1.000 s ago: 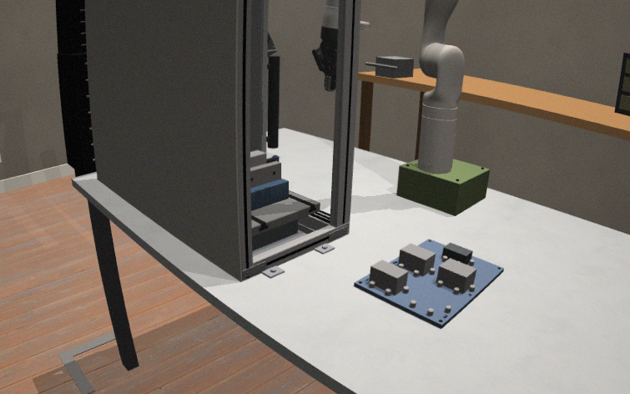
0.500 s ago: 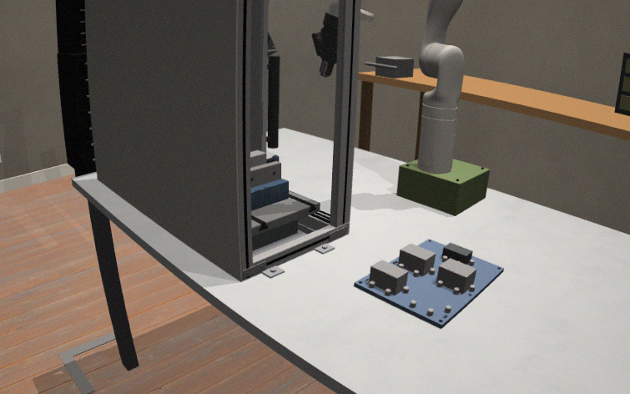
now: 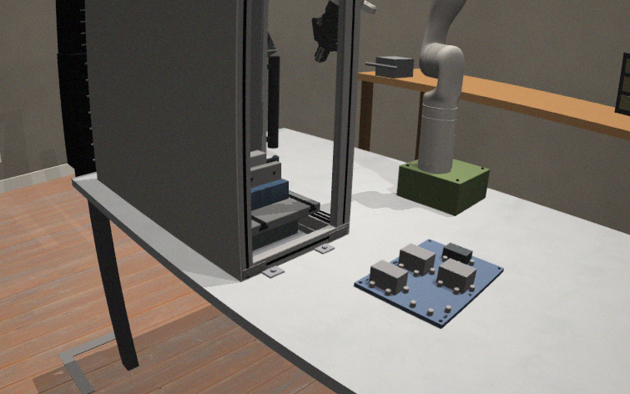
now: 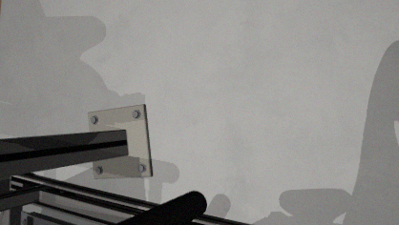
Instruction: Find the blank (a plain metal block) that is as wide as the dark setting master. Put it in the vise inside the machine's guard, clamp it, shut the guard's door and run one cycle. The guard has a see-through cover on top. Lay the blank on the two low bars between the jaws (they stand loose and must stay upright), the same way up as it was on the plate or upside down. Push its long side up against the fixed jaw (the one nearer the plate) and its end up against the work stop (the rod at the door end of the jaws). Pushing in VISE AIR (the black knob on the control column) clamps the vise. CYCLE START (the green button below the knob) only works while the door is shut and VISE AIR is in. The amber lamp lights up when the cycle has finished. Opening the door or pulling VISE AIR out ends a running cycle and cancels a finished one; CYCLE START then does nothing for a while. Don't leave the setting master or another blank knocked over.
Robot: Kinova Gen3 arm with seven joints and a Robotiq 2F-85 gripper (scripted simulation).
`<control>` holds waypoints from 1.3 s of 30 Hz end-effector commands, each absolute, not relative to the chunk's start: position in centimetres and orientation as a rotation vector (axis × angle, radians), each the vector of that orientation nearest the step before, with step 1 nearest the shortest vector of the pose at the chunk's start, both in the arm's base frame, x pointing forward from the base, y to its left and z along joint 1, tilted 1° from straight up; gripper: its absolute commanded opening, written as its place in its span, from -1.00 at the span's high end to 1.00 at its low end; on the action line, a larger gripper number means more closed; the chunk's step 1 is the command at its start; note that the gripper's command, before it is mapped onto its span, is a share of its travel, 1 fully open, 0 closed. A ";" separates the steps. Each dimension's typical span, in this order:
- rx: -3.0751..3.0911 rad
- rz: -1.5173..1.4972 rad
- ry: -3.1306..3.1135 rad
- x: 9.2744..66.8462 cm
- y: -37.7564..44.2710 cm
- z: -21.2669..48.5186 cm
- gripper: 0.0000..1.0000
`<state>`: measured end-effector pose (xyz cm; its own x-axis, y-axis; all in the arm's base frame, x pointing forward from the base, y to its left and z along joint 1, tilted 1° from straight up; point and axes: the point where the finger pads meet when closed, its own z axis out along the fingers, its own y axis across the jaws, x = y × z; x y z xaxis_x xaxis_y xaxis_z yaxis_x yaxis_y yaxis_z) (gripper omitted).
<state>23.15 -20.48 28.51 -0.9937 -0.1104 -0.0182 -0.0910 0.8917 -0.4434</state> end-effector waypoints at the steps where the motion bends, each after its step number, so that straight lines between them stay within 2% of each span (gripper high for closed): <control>1: -0.187 -0.873 2.951 23.3 -21.5 30.9 0.80; 3: -0.210 -1.001 2.898 23.4 -22.3 32.7 0.80; 15: -0.210 -1.001 2.898 23.4 -22.3 32.7 0.80; 20: -0.268 -1.300 2.745 23.8 -24.3 37.2 0.80; 32: -0.268 -1.300 2.745 23.8 -24.3 37.2 0.80; 37: -0.304 -1.523 2.606 24.1 -26.3 41.6 0.80; 39: -0.304 -1.523 2.606 24.1 -26.3 41.6 0.80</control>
<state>24.46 -25.88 40.85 -0.9723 -0.2336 0.0109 -0.1306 0.5036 -0.8540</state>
